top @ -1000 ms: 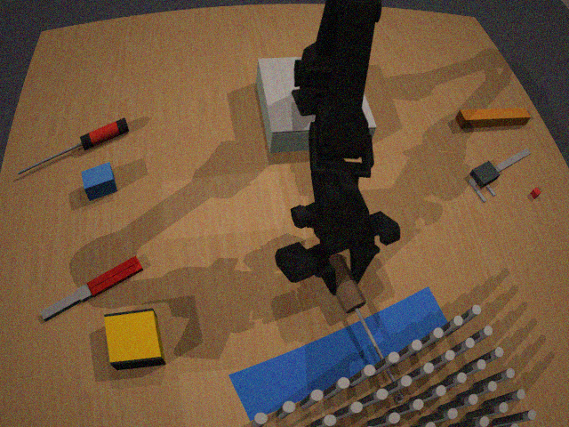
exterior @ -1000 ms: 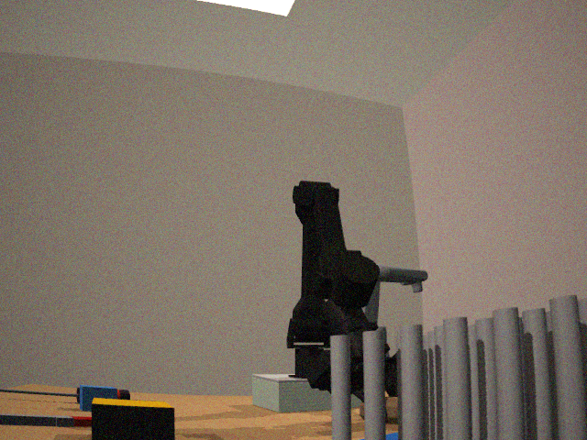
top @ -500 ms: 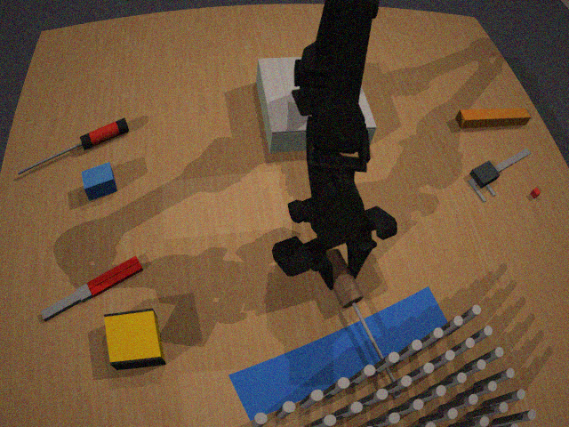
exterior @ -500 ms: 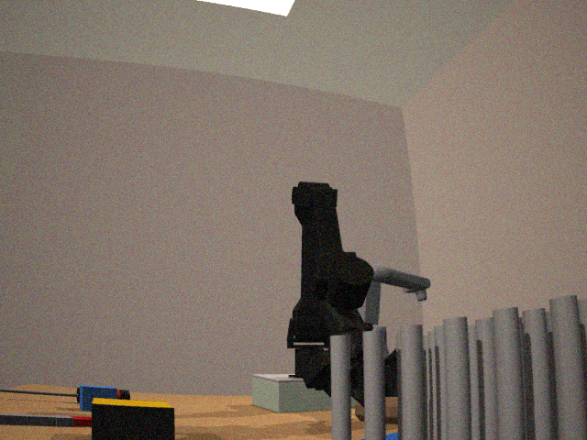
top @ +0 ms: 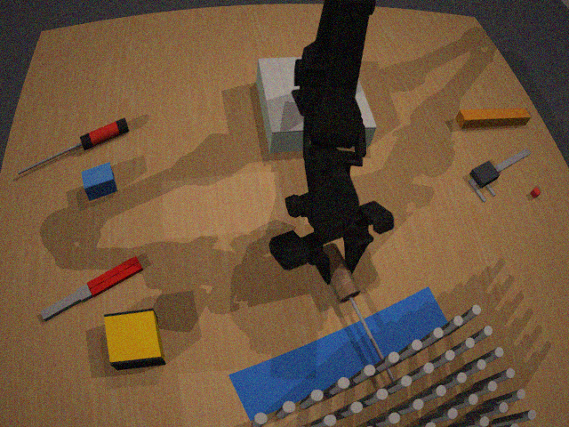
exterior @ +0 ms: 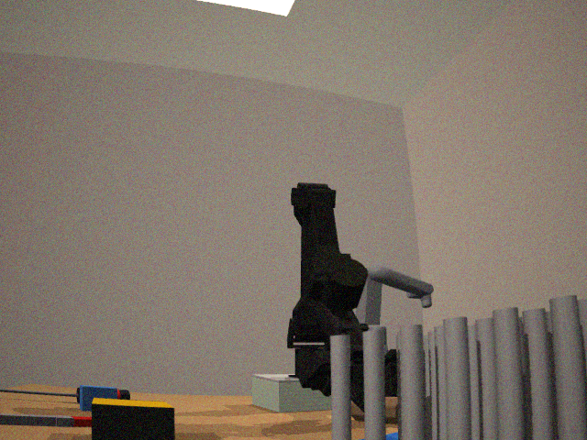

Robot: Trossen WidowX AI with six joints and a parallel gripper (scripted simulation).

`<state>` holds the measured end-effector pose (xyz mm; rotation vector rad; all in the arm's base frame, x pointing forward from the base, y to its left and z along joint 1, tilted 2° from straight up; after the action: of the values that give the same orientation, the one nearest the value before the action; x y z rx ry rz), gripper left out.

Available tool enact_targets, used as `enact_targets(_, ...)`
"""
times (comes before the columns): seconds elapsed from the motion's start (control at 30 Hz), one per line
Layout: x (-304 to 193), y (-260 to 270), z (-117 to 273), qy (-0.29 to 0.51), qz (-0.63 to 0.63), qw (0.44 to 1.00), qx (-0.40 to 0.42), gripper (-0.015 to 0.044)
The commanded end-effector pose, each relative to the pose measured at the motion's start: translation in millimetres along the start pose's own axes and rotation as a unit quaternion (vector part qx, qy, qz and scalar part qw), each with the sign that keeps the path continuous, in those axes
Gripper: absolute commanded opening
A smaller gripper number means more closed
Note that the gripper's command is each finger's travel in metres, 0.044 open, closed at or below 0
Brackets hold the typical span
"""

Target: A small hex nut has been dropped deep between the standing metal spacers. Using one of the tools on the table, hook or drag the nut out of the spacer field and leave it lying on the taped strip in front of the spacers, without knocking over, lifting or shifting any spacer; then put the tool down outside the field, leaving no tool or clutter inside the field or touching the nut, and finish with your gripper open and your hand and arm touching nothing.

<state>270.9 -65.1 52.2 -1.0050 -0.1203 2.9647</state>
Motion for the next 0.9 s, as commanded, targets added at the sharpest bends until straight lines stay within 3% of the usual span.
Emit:
enact_targets(0.0, 3, 0, 3, 0.001, 0.003, 1.000, -0.002, 0.0000)
enact_targets(0.87, 19, 3, 13, 0.001, 0.003, 1.000, -0.001, 0.0000)
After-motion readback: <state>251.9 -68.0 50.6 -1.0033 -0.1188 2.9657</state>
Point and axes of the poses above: the point midway between the two fingers, 35 mm back from their tips, its own z axis back along the fingers, its own y axis across the jaws, x = y × z, the point moved 7 cm from there along z, back along the fingers, and after that the axes turned 9 degrees about -z, right-handed, at the moved point
